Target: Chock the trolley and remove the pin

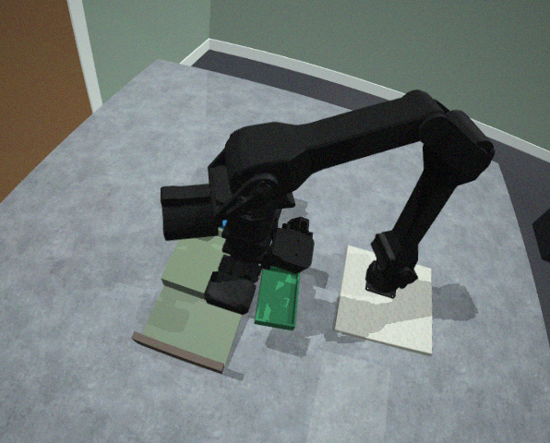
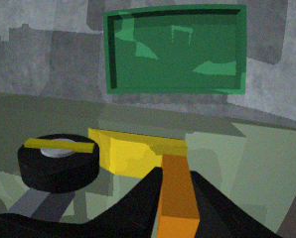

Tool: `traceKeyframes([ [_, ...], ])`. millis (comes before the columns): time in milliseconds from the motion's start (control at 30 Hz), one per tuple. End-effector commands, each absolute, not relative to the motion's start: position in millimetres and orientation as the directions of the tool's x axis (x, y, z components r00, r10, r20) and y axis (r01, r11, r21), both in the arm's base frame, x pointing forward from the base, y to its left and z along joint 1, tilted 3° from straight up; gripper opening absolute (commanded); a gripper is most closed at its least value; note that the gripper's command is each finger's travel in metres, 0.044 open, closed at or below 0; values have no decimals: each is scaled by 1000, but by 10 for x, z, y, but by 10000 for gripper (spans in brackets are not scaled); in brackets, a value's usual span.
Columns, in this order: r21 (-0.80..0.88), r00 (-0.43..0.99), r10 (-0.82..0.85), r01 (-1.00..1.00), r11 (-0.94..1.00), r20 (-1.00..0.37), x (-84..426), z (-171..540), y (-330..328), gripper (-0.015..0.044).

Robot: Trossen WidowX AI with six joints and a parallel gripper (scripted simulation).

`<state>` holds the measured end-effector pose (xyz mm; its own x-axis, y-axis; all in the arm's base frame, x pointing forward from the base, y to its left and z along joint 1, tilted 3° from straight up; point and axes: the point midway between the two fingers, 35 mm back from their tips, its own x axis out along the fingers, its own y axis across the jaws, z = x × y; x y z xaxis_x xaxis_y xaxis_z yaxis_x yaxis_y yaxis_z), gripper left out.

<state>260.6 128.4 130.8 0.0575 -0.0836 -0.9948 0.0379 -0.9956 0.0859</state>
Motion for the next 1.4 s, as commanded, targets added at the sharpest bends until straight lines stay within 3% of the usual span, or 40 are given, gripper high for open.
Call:
traceKeyframes([
  [0, 86, 57, -84, 38, -996, -995, 2607, 1307, 1287, 0],
  [200, 86, 57, -84, 38, -996, -995, 2607, 1307, 1287, 0],
  [467, 86, 57, -84, 38, -996, -995, 2607, 1307, 1287, 190],
  [1133, 91, 61, -88, 37, -995, -994, 2565, 1900, 1341, 190],
  [1267, 84, 64, -81, 40, -996, -995, 2572, 1827, 1343, 295],
  [1367, 68, 81, -71, -39, -997, -994, 2619, 1894, 1295, 216],
])
